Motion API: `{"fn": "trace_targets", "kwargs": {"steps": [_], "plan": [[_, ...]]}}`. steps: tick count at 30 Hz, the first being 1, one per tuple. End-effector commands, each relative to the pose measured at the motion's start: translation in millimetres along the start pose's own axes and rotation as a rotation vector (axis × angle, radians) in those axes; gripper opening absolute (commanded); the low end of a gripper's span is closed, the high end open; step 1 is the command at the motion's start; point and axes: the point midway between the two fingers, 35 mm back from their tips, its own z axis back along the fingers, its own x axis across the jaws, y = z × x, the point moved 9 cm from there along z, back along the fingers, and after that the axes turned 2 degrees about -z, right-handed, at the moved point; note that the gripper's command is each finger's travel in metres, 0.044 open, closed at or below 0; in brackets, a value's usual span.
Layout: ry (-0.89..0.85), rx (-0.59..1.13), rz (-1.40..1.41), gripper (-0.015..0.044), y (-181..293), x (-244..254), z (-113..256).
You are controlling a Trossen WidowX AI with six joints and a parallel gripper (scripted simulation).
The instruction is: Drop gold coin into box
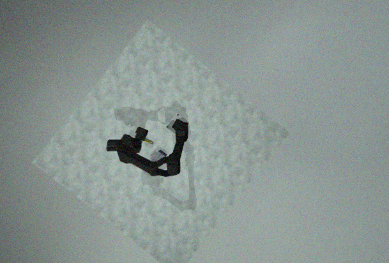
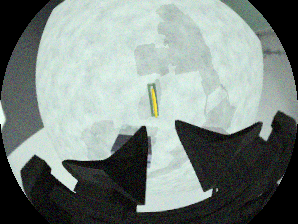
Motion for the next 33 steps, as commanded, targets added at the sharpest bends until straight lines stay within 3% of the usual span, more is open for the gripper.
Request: {"fn": "trace_targets", "kwargs": {"steps": [1, 6, 33], "plan": [[0.005, 0.014, -0.03, 0.0161, -0.4, 0.4, -1.8], [0.004, 0.015, -0.029, 0.0161, -0.4, 0.0, -37.0], [0.004, 0.014, -0.029, 0.0161, -2.8, 0.6, -79.1]]}}
